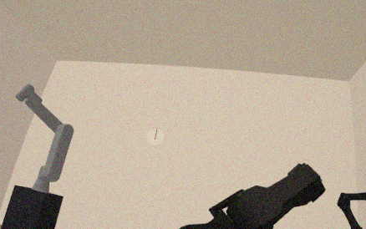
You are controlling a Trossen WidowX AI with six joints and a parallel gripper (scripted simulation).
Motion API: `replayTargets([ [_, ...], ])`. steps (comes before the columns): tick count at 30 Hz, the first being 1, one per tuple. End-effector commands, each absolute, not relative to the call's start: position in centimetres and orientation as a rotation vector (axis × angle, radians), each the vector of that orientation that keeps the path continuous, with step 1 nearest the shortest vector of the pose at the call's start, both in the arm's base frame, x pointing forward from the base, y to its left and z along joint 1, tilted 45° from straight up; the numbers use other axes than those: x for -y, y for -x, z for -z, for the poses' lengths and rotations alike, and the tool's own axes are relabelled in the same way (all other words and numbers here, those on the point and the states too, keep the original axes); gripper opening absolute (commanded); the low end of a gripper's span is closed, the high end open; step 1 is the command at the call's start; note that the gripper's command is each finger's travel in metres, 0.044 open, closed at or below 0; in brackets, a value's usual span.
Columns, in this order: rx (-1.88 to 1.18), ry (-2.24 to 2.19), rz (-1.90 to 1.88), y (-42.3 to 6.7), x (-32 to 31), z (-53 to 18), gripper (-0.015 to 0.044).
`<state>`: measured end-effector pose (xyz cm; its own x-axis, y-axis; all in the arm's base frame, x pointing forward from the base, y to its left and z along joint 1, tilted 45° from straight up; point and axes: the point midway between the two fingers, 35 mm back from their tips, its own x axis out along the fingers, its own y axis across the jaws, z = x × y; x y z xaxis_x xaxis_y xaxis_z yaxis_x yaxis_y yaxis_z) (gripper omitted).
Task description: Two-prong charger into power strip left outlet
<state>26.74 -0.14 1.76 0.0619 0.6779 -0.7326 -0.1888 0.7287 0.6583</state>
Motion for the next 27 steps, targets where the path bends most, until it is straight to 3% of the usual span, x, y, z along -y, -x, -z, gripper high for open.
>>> replayTargets([
  [1, -1.364, -0.456, -0.688, -26.87, 0.09, -1.73, 0.0000],
  [27, -1.364, -0.456, -0.688, -27.51, 0.06, -1.89, 0.0000],
])
